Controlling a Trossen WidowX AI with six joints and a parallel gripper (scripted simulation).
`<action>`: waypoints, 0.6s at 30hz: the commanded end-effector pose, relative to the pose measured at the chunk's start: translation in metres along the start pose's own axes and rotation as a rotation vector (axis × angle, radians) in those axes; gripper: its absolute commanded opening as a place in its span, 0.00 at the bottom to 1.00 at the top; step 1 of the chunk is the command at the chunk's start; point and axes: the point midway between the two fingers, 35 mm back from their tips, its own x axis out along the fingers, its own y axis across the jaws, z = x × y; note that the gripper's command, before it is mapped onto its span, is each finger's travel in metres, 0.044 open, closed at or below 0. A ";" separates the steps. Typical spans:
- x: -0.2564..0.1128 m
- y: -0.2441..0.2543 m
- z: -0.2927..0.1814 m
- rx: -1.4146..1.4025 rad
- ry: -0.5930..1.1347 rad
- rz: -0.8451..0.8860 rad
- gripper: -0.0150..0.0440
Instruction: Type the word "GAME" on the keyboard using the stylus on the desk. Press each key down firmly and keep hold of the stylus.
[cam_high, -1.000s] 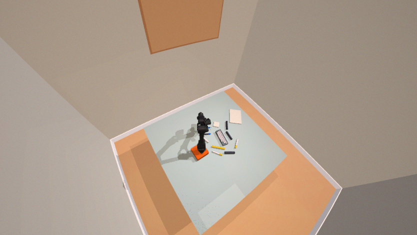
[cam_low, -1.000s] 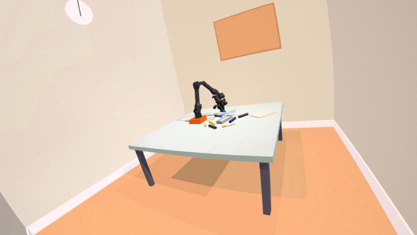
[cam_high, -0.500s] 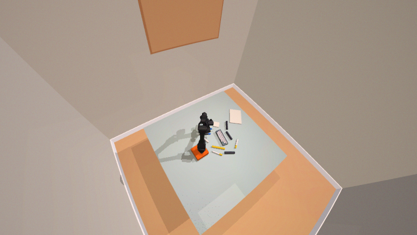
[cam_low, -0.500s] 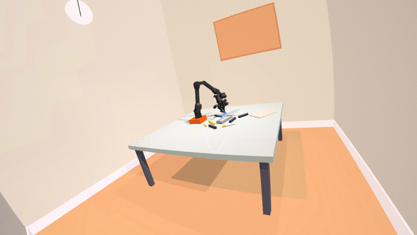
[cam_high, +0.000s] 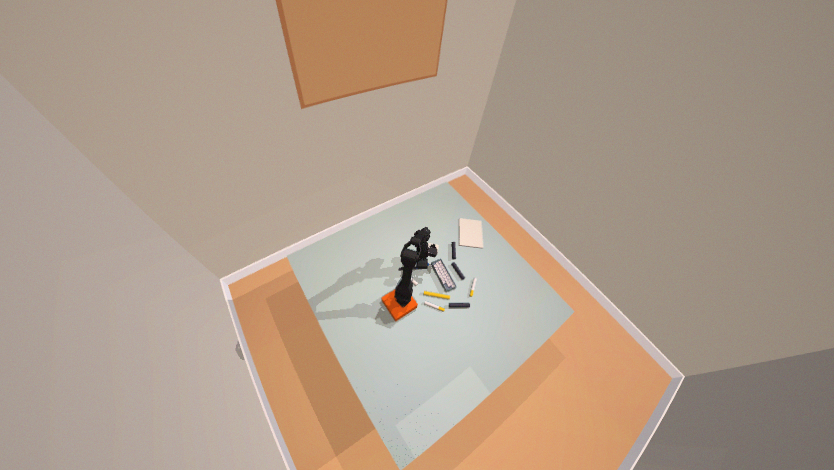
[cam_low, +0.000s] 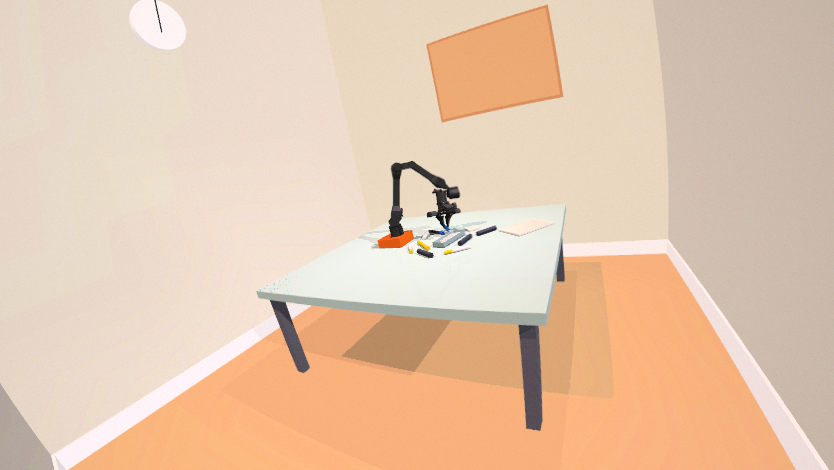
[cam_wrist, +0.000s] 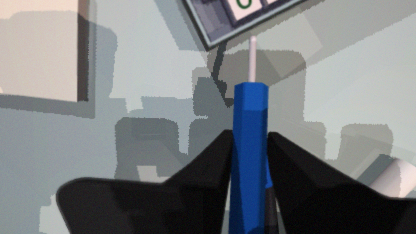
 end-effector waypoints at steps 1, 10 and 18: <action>0.002 -0.003 0.007 0.029 0.063 -0.011 0.25; 0.008 -0.019 0.027 0.115 0.222 -0.037 0.25; 0.011 -0.033 0.042 0.202 0.375 -0.038 0.25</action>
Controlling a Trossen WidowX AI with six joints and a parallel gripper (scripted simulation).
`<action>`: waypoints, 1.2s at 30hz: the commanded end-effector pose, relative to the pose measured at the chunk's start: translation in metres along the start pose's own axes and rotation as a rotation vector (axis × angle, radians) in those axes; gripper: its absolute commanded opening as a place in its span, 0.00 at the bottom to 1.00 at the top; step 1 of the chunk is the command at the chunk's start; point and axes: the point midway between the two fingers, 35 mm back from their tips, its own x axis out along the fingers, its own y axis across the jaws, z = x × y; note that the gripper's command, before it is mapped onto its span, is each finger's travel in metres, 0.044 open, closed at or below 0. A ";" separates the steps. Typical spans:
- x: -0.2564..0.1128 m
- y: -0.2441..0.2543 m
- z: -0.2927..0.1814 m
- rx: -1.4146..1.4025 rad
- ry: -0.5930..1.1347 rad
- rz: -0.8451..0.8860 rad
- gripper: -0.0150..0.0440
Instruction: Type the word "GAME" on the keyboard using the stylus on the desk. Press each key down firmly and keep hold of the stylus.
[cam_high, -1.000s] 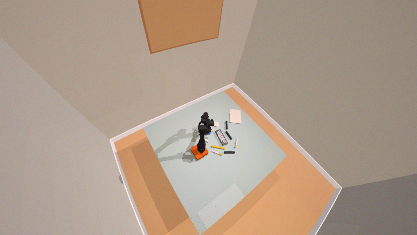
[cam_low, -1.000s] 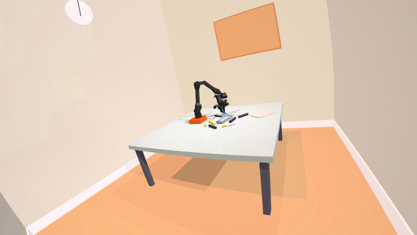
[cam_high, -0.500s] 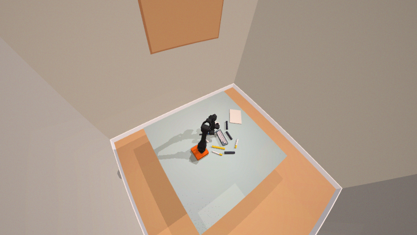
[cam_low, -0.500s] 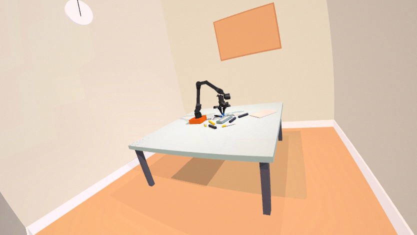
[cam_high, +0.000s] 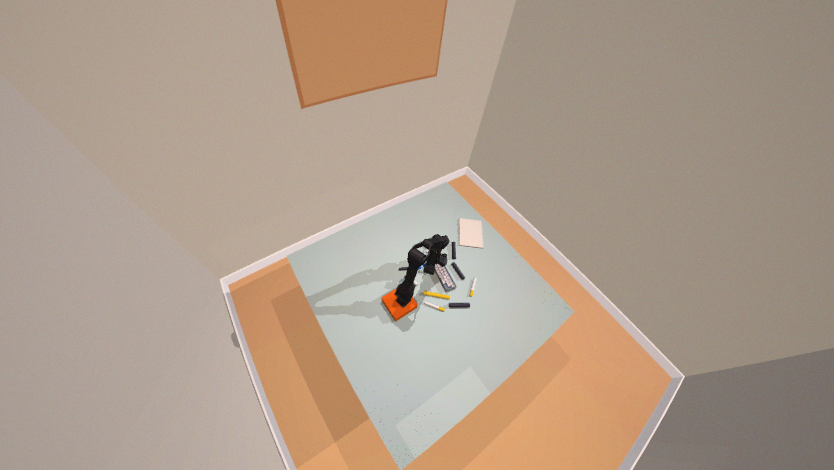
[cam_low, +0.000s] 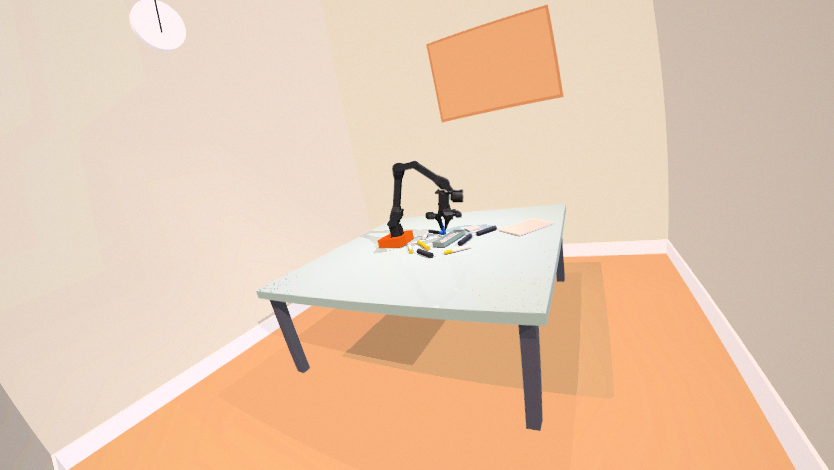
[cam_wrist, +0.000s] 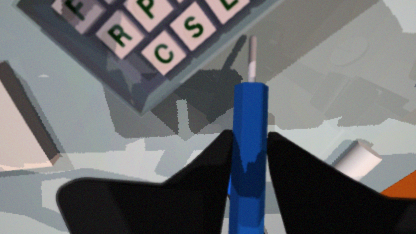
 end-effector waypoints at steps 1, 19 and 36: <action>-0.003 -0.002 0.007 0.032 0.068 0.010 0.25; -0.018 -0.028 0.045 0.222 0.400 0.112 0.25; -0.040 -0.051 0.087 0.456 0.692 0.314 0.25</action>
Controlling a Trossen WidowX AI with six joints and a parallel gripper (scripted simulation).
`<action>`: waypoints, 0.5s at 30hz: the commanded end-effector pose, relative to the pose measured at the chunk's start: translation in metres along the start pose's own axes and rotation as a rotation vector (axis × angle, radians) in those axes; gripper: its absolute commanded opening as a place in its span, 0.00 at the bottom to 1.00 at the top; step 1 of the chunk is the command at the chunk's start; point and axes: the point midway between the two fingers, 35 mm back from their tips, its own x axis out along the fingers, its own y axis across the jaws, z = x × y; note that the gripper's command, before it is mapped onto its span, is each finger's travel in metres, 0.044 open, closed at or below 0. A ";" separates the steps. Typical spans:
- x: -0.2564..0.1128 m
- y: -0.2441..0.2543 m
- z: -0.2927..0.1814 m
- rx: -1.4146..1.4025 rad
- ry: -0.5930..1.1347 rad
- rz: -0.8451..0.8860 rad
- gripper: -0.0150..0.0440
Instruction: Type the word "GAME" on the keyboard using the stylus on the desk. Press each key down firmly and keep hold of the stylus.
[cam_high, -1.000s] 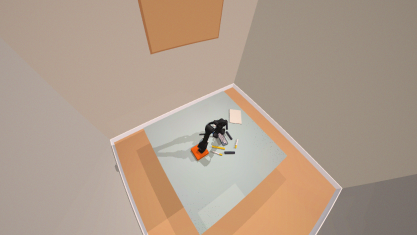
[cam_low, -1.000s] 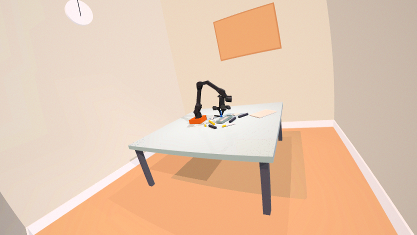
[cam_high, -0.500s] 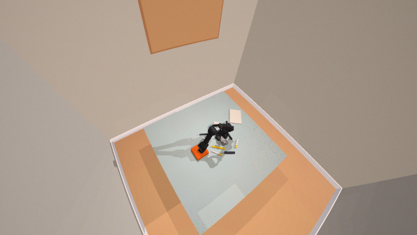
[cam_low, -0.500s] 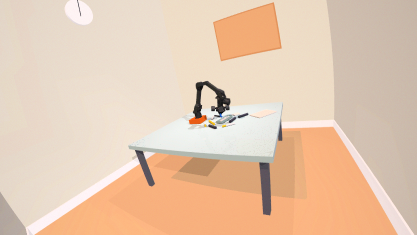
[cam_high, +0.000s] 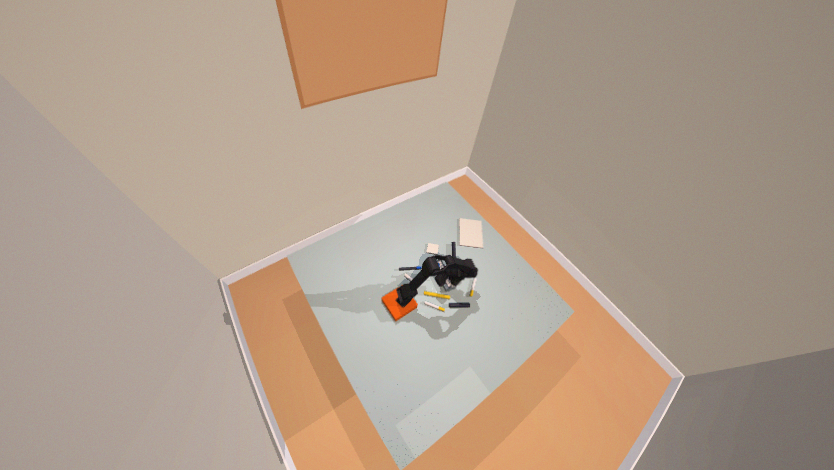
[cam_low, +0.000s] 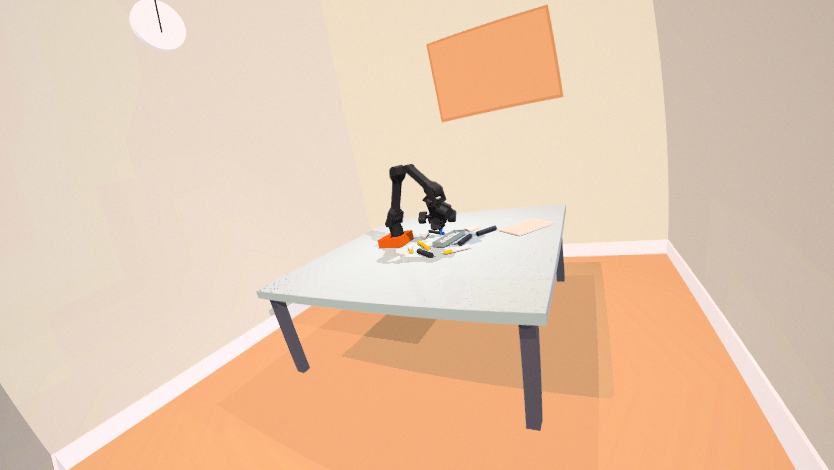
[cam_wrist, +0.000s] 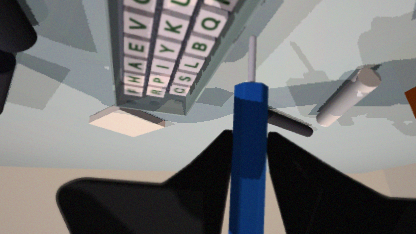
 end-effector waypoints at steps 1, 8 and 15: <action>-0.011 0.001 0.004 0.042 0.057 0.054 0.25; -0.035 0.001 0.015 0.124 0.173 0.168 0.25; -0.064 0.001 0.027 0.181 0.292 0.312 0.25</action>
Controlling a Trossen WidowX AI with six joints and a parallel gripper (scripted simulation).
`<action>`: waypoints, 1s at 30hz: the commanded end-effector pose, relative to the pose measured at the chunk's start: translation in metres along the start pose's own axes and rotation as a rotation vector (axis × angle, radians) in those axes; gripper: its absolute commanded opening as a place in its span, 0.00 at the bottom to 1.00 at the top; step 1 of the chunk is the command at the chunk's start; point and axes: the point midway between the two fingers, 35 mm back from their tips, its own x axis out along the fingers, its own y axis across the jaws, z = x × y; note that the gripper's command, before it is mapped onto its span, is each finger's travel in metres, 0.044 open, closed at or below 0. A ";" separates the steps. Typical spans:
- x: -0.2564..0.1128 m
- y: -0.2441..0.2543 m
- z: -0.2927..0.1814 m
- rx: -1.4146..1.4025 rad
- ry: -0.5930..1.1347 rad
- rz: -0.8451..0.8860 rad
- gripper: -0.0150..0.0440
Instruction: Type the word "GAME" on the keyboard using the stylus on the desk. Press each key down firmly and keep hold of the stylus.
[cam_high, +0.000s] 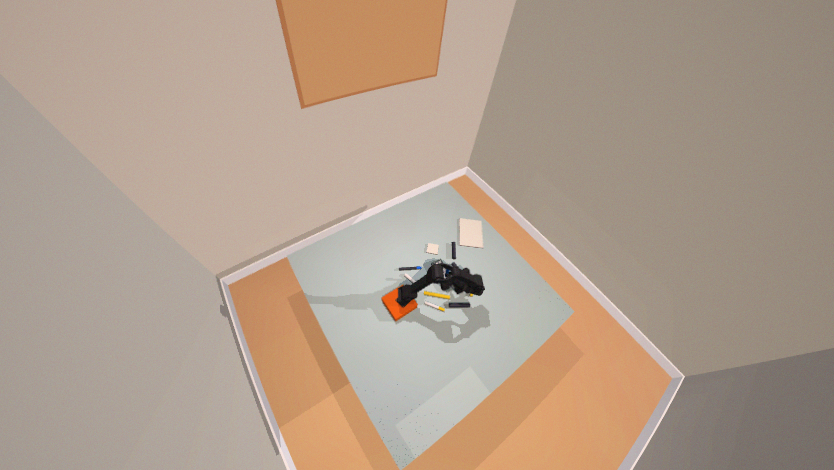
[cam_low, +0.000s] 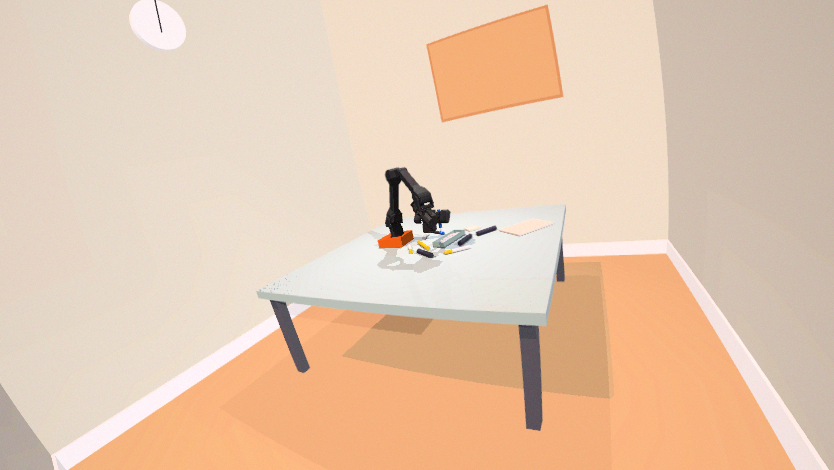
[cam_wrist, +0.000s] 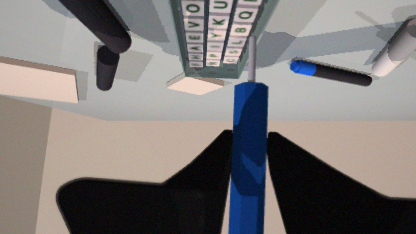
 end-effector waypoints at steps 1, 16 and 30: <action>-0.016 0.006 0.001 0.018 0.058 0.075 0.25; -0.004 0.007 0.031 0.029 0.082 0.107 0.25; -0.005 0.011 0.032 0.029 0.082 0.107 0.39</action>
